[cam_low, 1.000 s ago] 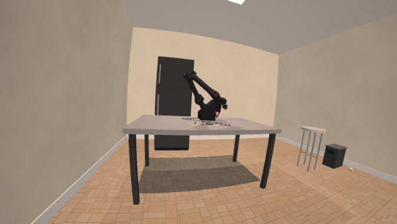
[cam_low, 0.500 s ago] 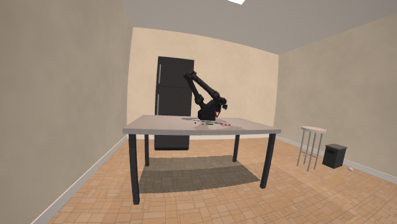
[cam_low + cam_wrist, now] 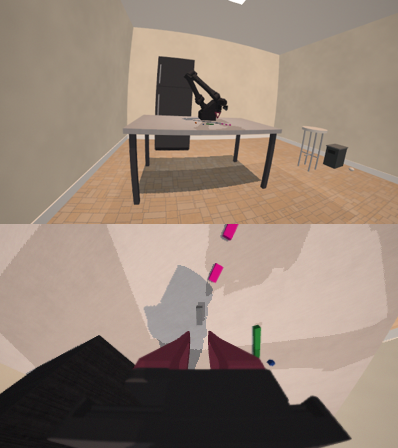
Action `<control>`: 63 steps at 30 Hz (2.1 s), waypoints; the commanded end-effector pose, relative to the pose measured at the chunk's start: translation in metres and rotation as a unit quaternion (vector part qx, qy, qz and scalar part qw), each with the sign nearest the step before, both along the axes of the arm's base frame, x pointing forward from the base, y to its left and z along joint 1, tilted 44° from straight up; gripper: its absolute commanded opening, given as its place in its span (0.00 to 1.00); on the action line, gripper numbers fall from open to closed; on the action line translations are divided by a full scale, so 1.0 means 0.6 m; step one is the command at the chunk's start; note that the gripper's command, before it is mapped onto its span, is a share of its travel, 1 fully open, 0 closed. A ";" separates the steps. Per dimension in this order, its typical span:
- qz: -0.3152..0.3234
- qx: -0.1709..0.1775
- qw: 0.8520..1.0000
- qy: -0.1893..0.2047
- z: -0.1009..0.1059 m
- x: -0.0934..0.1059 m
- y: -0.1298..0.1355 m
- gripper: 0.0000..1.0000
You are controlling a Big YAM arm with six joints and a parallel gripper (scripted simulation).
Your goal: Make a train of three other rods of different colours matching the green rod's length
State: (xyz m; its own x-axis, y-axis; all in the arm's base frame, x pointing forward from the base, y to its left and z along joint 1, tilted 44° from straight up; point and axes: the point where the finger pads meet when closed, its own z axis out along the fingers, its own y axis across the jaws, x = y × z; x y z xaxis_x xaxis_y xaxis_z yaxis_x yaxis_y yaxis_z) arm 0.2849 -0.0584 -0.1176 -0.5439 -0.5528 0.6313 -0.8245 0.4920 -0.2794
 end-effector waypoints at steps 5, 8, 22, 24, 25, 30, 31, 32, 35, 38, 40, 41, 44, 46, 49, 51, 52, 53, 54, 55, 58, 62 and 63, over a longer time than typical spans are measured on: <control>0.001 0.002 1.000 0.001 -0.014 0.003 -0.014 0.23; 0.001 0.002 1.000 0.000 -0.020 0.002 -0.020 0.23; 0.001 0.001 1.000 0.002 -0.042 -0.006 -0.040 0.23; 0.001 0.002 1.000 -0.001 -0.045 -0.001 -0.042 0.23; 0.001 0.002 1.000 -0.001 -0.046 -0.001 -0.044 0.23; 0.001 0.002 1.000 -0.001 -0.051 -0.002 -0.048 0.23; 0.001 0.002 1.000 -0.001 -0.051 -0.002 -0.048 0.23; 0.001 0.002 1.000 -0.001 -0.051 -0.002 -0.048 0.23; 0.001 0.002 1.000 -0.003 -0.050 -0.002 -0.050 0.23; 0.001 0.001 1.000 0.003 -0.053 -0.007 -0.052 0.23; 0.001 0.002 1.000 -0.001 -0.051 -0.004 -0.051 0.23; 0.003 0.002 1.000 -0.004 -0.050 0.000 -0.049 0.23; 0.004 0.002 1.000 -0.003 -0.050 0.001 -0.049 0.23; 0.004 0.002 1.000 -0.003 -0.050 0.001 -0.049 0.23; 0.004 0.002 1.000 -0.003 -0.050 0.001 -0.049 0.23; 0.004 0.002 1.000 -0.003 -0.050 0.001 -0.049 0.23; 0.004 0.002 1.000 -0.003 -0.050 0.001 -0.049 0.23; 0.004 0.002 1.000 -0.003 -0.050 0.001 -0.049 0.23; 0.004 0.002 1.000 -0.003 -0.050 0.001 -0.049 0.23; 0.004 0.002 1.000 -0.003 -0.050 0.001 -0.049 0.23; 0.004 0.002 1.000 -0.003 -0.050 0.001 -0.049 0.23; 0.004 0.002 1.000 -0.003 -0.050 0.001 -0.049 0.23; 0.004 0.002 1.000 -0.003 -0.050 0.001 -0.049 0.23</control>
